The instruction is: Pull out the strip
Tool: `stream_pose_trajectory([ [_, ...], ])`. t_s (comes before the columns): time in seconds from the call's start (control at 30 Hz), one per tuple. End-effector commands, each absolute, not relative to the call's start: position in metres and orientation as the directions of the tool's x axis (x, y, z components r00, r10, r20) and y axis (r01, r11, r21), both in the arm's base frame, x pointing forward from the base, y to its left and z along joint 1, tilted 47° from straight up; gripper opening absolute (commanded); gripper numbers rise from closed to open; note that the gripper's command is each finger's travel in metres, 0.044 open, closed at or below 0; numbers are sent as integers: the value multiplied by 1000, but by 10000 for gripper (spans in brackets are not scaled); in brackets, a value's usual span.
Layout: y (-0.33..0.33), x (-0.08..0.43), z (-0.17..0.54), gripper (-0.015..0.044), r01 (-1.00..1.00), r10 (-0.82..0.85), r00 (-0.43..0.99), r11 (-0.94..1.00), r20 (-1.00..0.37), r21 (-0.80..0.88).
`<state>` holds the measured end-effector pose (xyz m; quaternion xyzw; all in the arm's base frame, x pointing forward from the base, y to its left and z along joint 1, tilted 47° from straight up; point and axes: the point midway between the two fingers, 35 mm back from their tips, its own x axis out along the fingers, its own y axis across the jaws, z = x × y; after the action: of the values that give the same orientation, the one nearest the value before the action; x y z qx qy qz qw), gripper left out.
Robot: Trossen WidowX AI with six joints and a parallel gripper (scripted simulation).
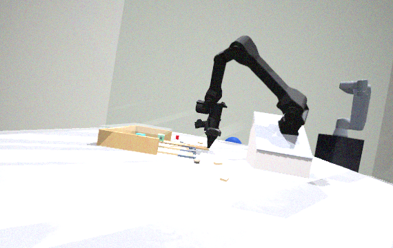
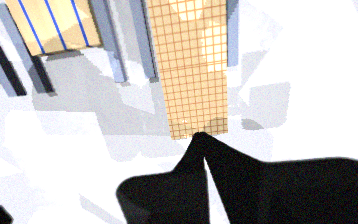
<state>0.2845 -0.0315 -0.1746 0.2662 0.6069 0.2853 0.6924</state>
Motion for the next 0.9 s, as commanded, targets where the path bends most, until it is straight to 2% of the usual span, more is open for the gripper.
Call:
stream_pose_trajectory([
  [0.0,-26,268,-178,0,-59,720,67,694,-691,718],
  [0.87,-27,234,-182,0,-57,720,66,694,-691,717],
])
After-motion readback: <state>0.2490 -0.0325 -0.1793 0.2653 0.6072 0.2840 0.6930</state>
